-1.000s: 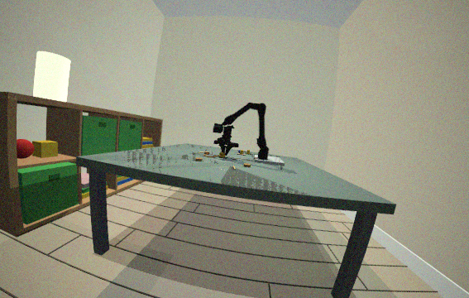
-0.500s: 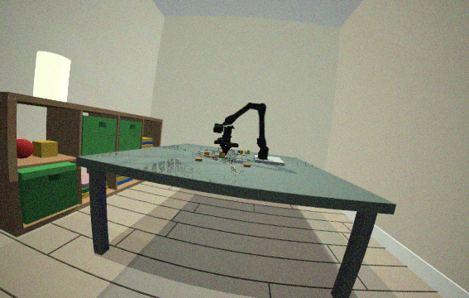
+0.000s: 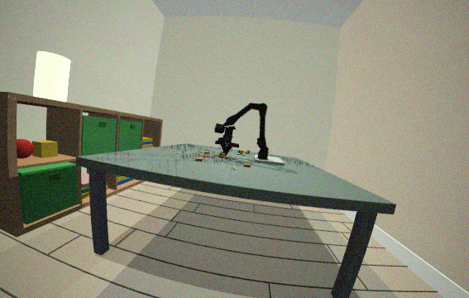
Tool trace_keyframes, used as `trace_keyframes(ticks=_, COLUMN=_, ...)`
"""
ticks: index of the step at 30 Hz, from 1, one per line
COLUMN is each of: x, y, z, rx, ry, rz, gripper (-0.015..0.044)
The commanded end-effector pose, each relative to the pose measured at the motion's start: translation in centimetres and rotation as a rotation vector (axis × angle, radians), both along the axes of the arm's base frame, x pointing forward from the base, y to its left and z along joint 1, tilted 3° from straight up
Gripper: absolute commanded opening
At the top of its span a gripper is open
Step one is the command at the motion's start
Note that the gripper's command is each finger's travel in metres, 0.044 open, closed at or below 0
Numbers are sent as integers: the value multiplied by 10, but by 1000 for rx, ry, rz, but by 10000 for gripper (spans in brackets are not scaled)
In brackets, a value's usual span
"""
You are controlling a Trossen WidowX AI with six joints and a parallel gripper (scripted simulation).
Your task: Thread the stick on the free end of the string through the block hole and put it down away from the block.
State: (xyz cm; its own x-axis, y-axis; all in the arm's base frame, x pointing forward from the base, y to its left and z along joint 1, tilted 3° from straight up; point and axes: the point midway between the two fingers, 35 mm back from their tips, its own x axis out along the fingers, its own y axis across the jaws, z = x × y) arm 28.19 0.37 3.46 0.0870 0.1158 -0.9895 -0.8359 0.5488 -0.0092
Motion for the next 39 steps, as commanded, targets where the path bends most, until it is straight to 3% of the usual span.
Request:
trace_keyframes(ticks=1, x=-2, y=-2, z=0, rx=5, ry=-3, rz=3, gripper=0)
trace_keyframes(ticks=39, x=-33, y=-46, z=-3, rx=-4, ry=-6, rz=2, gripper=0)
